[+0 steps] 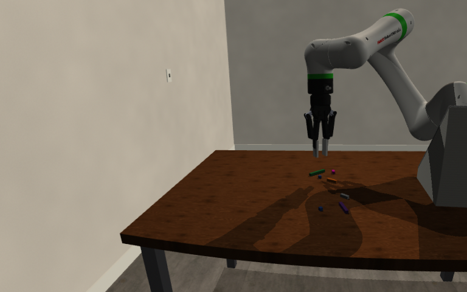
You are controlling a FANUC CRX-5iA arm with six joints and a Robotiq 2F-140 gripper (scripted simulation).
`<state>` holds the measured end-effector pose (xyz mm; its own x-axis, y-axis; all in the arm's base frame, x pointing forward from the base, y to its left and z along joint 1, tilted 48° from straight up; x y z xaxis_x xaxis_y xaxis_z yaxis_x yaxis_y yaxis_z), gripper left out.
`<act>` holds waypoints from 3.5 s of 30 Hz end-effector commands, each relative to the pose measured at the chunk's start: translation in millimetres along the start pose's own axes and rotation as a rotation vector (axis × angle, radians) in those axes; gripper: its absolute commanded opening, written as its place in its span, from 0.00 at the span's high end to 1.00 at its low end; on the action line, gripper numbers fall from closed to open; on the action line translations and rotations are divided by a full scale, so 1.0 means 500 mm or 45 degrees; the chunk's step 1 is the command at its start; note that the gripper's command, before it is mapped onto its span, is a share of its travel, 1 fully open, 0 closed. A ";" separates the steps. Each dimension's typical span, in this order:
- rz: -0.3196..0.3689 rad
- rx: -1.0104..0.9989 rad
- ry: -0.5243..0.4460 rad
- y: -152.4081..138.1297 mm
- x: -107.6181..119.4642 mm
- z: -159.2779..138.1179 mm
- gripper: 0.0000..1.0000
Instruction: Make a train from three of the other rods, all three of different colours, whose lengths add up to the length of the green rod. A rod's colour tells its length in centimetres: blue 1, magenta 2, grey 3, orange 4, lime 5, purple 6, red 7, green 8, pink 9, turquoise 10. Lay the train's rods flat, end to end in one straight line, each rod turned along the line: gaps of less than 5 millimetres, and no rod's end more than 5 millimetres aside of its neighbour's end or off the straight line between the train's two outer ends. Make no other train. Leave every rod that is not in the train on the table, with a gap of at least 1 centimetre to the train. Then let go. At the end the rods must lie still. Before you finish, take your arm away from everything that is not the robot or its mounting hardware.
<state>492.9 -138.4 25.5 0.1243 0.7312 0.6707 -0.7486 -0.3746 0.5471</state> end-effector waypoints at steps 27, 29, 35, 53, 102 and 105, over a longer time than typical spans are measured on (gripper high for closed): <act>0.013 0.202 -0.006 -0.079 -0.013 -0.174 0.00; 0.013 0.202 -0.006 -0.079 -0.013 -0.174 0.00; 0.006 0.355 -0.003 -0.111 -0.033 -0.313 0.00; 0.001 0.409 0.000 -0.116 -0.043 -0.361 0.85; 0.000 0.409 0.000 -0.116 -0.081 -0.361 0.85; 0.000 0.409 0.000 -0.116 -0.091 -0.361 0.85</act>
<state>413.3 -44.6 -125.1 0.1244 0.7313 0.6706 -0.5048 -0.5352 0.6773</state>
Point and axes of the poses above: the point where the finger pads meet when closed, its own x axis back along the fingers, its own y axis across the jaws, z = x × y, the point moved 2 cm from there along x, back along the fingers, and after that the axes turned 12 degrees about x, right-handed, at the moved point
